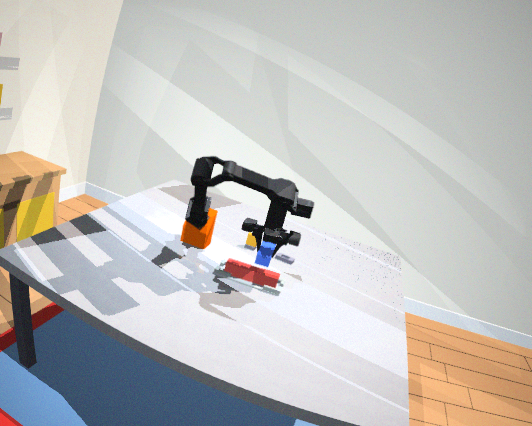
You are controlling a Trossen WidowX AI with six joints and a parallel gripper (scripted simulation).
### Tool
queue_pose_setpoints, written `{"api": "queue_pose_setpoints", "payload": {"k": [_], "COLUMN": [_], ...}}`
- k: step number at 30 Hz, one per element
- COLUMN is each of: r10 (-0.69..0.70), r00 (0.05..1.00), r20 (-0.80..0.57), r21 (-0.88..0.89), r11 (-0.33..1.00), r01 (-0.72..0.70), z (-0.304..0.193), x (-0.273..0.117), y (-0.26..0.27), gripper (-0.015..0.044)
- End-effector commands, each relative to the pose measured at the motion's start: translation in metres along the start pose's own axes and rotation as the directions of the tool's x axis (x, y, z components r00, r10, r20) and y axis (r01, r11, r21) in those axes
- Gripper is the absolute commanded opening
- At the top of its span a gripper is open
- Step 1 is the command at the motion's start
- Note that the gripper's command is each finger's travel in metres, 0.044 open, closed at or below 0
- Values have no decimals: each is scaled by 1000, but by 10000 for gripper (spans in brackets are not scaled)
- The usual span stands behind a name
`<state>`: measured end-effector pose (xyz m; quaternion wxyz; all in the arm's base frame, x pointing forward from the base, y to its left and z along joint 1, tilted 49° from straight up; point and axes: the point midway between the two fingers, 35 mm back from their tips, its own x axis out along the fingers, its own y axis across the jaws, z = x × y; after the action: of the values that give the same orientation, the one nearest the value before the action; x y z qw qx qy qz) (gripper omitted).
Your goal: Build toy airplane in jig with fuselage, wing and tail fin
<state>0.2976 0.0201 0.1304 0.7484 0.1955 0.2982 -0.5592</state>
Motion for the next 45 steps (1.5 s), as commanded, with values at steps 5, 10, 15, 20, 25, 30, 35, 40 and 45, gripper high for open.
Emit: {"api": "queue_pose_setpoints", "payload": {"k": [5,10,15,20,25,30,35,40,45], "r10": [1,1,1,1,2,2,2,2,2], "r00": [1000,1000,1000,1000,1000,1000,1000,1000,1000], "r20": [5,5,5,5,5,5,5,6,7], "r21": [17,17,17,17,17,17,17,18,18], "r11": [1000,1000,1000,1000,1000,1000,1000,1000,1000], "r01": [-1,-1,-1,-2,-2,-2,-2,-2,-2], "z": [2,2,2,3,3,3,3,3,4], "x": [1,1,1,1,8,16,24,32,39], "y": [-1,-1,-1,0,0,0,0,0,0], "gripper": [195,195,195,195,195,195,195,195,195]}}
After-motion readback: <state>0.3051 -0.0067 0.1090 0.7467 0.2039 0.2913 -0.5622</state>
